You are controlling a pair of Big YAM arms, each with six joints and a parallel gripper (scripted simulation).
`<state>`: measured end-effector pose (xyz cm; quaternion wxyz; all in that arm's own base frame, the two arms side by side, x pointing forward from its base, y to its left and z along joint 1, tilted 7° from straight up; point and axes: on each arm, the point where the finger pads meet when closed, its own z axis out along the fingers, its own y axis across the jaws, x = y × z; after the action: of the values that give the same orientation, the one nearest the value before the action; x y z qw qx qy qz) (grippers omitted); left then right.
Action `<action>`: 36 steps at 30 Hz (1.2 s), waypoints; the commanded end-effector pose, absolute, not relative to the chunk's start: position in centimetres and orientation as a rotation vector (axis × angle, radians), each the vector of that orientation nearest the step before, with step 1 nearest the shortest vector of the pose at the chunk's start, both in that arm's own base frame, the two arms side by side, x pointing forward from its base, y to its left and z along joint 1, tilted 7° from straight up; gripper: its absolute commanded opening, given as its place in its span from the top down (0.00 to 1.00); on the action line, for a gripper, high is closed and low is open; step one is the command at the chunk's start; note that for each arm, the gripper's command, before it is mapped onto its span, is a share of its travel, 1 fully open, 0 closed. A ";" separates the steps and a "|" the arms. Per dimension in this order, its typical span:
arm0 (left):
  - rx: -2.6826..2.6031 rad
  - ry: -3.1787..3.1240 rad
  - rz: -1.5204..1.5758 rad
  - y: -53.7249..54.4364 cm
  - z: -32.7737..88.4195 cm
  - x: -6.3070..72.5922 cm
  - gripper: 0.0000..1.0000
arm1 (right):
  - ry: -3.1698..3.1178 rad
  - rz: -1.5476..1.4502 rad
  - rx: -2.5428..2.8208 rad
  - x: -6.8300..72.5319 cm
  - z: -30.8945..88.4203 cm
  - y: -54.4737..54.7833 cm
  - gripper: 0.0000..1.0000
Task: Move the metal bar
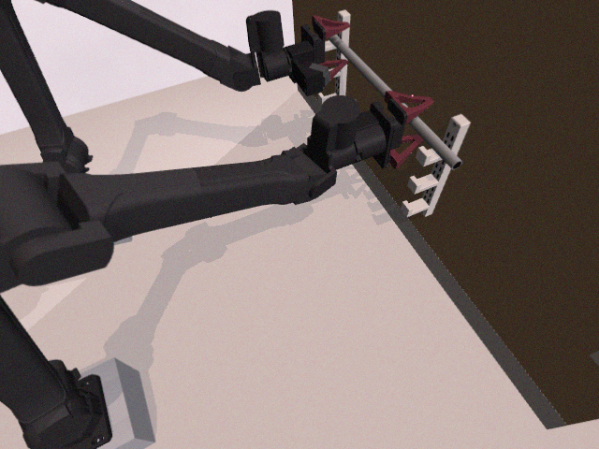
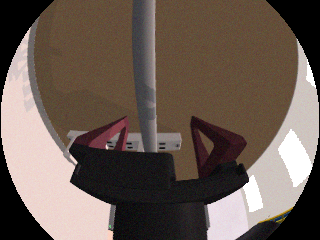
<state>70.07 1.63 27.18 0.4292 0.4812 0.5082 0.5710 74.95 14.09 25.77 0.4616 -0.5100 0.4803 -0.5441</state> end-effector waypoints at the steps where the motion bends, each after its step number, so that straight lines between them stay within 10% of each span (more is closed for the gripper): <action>1: 1.166 1.243 1.444 2.0 28.8 70.4 0.11 | 1.158 -1.350 -1.202 75.1 28.6 13.7 0.11; 36: 1.149 1.231 1.450 1.4 30.1 67.4 0.00 | 1.160 -1.349 -1.202 72.1 29.0 14.0 0.00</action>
<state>67.88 1.78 26.95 0.4253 0.4820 0.5114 0.5703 72.71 13.36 25.37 0.4531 -0.5143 0.4858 -0.5424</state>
